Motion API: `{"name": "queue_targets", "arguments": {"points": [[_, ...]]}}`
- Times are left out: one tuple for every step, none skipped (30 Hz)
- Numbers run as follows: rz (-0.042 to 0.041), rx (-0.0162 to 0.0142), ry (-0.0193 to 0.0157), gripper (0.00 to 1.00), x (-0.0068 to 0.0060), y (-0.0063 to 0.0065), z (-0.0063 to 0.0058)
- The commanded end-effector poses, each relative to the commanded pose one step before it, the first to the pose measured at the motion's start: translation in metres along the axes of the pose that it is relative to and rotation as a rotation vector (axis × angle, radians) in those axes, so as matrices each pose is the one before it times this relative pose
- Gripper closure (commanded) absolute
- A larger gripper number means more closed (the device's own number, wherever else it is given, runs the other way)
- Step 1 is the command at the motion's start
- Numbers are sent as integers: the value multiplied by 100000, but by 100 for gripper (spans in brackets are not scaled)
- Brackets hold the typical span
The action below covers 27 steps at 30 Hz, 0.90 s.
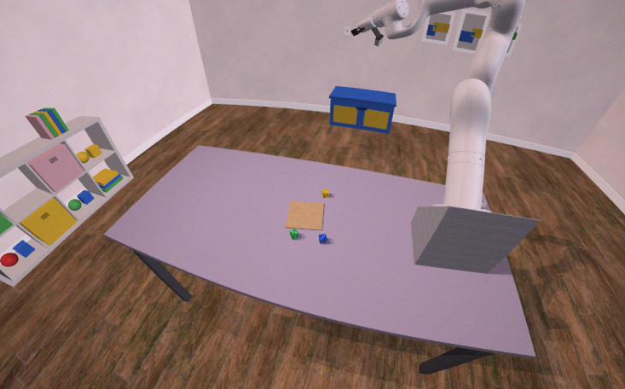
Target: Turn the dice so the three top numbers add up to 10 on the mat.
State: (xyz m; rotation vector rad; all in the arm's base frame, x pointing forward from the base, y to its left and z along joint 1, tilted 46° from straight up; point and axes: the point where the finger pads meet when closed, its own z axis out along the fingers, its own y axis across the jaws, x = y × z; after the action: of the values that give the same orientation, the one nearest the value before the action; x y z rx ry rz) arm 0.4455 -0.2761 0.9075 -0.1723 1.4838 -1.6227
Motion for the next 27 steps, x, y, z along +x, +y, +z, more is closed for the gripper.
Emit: {"name": "queue_targets", "arguments": {"points": [[61,133,-76,0,-50,-96,-16],[0,0,0,0,0,0,0],[0,0,0,0,0,0,0],[0,0,0,0,0,0,0],[0,0,0,0,0,0,0],[0,0,0,0,0,0,0],[0,0,0,0,0,0,0],[0,0,0,0,0,0,0],[0,0,0,0,0,0,0],[0,0,0,0,0,0,0],[0,0,0,0,0,0,0],[0,0,0,0,0,0,0],[0,0,0,0,0,0,0],[0,0,0,0,0,0,0],[0,0,0,0,0,0,0],[0,0,0,0,0,0,0],[0,0,0,0,0,0,0],[-25,-118,48,0,5,84,20],[-163,-758,310,0,31,541,130],[-420,-1867,765,0,77,1334,311],[-796,-3270,1351,0,134,2341,525],[-1311,-4809,2014,0,192,3422,731],[0,0,0,0,0,29,9],[0,0,0,0,0,0,0],[-1987,-6335,2712,0,234,3539,648],[0,0,0,0,-16,1003,344],[0,0,0,0,0,0,0]]}}
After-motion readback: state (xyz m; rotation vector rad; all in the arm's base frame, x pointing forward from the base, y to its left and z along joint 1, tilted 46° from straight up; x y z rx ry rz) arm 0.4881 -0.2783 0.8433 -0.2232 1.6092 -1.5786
